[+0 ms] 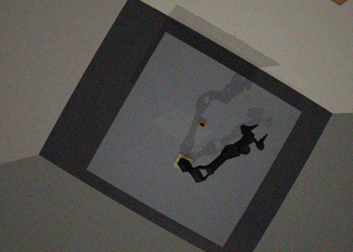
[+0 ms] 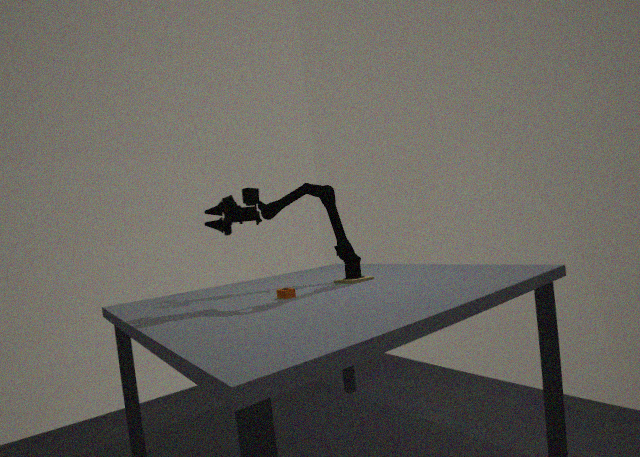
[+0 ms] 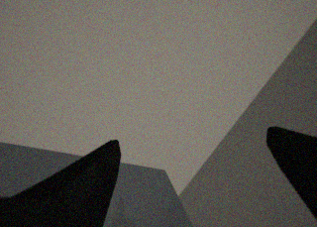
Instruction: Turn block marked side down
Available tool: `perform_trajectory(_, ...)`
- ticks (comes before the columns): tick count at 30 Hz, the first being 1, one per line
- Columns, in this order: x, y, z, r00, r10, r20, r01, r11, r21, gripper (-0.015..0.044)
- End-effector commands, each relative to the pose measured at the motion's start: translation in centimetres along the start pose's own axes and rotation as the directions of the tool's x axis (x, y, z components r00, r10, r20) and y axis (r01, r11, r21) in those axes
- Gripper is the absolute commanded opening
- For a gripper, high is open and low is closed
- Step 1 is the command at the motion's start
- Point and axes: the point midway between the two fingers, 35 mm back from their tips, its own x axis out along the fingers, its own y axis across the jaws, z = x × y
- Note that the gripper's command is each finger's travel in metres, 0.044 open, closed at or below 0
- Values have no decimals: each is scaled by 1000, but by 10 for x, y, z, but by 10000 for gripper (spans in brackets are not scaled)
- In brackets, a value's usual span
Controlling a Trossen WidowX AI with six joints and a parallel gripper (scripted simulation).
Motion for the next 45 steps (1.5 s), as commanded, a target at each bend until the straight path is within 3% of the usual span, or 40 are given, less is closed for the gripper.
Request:
perform_trajectory(1, 0, 3, 0, 1000, 9, -6, -9, 1000, 6, 426)
perform_trajectory(8, -11, 112, -11, 912, 345, -221, -294, 927, 232, 440)
perform_trajectory(15, -70, 213, -20, 646, 618, -447, -443, 782, 439, 440)
perform_trajectory(22, -147, 267, -25, 330, 704, -629, -456, 702, 547, 440)
perform_trajectory(29, -231, 283, -25, 0, 621, -784, -428, 708, 561, 440)
perform_trajectory(41, -237, 284, -26, -23, 609, -793, -426, 712, 558, 440)
perform_trajectory(45, -238, 303, -51, -22, 609, -793, -426, 712, 558, 440)
